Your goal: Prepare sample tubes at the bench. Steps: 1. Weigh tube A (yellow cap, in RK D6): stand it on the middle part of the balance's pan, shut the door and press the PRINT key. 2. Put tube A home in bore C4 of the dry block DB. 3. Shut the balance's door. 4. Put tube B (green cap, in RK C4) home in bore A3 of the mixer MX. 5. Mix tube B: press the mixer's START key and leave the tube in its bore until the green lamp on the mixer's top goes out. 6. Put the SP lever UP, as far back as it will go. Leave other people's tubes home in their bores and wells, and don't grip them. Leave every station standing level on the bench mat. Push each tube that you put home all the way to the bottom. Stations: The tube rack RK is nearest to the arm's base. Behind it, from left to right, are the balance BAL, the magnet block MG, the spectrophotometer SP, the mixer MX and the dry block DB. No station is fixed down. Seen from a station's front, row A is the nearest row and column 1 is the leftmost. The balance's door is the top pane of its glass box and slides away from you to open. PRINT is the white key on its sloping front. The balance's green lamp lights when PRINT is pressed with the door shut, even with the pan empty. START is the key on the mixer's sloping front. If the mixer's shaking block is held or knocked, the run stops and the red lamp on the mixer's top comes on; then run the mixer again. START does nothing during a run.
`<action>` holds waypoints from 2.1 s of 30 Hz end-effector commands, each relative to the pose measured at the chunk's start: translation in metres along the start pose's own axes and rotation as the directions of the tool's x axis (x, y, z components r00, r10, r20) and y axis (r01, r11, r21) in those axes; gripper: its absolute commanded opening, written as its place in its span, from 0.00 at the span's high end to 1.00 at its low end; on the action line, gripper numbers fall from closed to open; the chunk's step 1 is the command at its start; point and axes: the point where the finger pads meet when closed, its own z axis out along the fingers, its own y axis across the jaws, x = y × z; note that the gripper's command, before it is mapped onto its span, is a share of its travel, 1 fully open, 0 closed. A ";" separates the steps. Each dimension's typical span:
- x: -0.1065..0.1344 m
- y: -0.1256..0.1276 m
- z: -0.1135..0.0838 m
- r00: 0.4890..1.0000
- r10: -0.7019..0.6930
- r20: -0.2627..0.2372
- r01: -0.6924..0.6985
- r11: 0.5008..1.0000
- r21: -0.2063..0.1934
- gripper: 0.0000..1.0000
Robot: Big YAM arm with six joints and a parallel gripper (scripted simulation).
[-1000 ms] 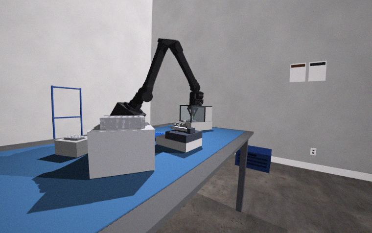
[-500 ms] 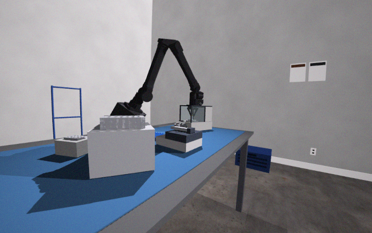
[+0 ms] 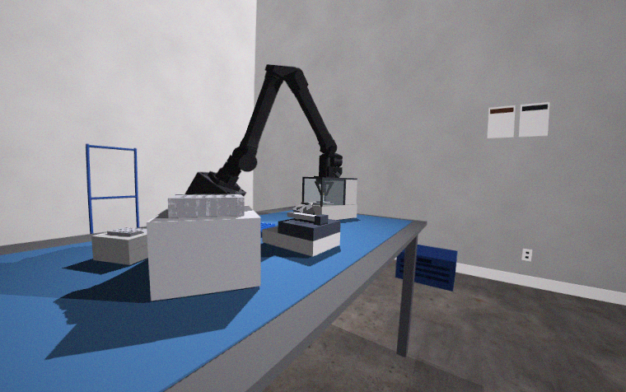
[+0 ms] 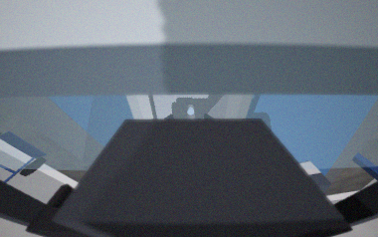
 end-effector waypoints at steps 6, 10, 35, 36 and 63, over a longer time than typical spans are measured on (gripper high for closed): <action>-0.011 -0.003 -0.007 1.000 0.008 0.027 -0.008 1.000 0.000 0.64; -0.011 -0.003 -0.007 1.000 0.008 0.027 -0.008 1.000 0.000 0.64; -0.010 -0.003 -0.025 1.000 0.008 0.028 -0.008 1.000 -0.001 0.64; -0.010 -0.003 -0.025 1.000 0.008 0.028 -0.008 1.000 -0.001 0.64; -0.010 -0.003 -0.025 1.000 0.008 0.028 -0.008 1.000 -0.001 0.64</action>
